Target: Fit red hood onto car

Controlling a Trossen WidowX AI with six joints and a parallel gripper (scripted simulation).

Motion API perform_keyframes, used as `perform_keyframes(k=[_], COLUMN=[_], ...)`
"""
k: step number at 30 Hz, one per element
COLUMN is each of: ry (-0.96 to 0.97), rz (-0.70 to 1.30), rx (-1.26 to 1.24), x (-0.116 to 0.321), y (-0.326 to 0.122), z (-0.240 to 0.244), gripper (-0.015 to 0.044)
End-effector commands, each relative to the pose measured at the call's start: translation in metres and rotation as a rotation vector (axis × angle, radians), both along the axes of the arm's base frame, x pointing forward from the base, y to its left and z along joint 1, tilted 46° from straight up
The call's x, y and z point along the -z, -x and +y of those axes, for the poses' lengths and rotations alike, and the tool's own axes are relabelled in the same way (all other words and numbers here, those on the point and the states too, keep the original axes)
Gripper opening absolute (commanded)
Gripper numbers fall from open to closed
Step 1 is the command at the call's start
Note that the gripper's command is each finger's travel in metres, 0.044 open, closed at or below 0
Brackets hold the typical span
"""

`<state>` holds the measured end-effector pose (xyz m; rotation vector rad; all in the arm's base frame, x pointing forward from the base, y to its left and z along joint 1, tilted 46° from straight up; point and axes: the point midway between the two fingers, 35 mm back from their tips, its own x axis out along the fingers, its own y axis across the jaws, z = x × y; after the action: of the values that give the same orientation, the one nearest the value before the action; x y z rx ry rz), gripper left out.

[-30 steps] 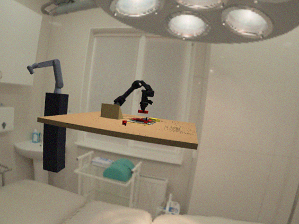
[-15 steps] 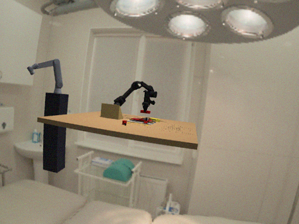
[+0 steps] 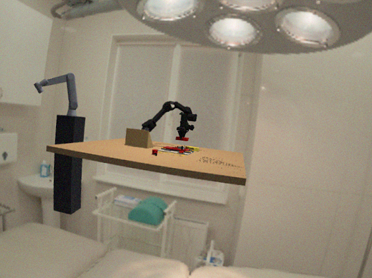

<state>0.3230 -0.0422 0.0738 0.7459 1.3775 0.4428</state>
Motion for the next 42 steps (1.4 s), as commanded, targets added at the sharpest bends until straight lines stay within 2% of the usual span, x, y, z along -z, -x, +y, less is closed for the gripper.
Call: perform_keyframes(k=[1,10,42], ry=[-0.008,-0.010,-0.010], rz=[0.006,0.005,0.005], rx=[0.003,0.003,0.003], x=[0.005,0.033,0.033], y=[-0.001,-0.007,-0.008], z=[0.006,0.036,0.037], gripper=[0.0000,0.0000,0.0000])
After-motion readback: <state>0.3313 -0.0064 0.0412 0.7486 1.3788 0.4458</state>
